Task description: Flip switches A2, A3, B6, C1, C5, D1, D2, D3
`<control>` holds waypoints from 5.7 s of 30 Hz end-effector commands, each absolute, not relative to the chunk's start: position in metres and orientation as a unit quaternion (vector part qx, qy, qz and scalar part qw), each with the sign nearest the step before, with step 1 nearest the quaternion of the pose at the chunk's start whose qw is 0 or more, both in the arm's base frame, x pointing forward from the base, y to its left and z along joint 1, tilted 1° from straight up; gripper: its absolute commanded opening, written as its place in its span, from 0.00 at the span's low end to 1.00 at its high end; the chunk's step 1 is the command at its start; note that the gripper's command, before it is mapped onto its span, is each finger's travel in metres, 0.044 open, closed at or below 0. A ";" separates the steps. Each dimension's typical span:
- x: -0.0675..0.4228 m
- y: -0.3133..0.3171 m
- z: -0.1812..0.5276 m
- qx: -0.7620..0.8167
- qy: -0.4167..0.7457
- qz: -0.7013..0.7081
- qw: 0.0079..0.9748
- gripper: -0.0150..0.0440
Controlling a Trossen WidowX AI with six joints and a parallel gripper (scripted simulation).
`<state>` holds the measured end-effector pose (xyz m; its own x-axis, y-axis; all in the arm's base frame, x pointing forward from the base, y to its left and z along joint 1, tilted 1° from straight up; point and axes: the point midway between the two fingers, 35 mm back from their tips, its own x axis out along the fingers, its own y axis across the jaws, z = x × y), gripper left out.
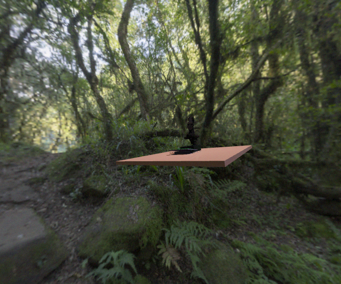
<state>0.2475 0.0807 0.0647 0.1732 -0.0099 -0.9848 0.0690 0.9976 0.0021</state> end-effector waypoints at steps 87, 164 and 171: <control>0.251 0.048 0.009 0.020 0.656 -0.032 0.754 0.25; 0.248 0.020 0.013 0.019 0.656 -0.032 0.754 0.25; 0.249 0.020 0.013 0.019 0.656 -0.032 0.754 0.25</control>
<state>0.2485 0.0189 0.0131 0.1374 -0.0298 -0.9901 0.0776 0.9968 -0.0192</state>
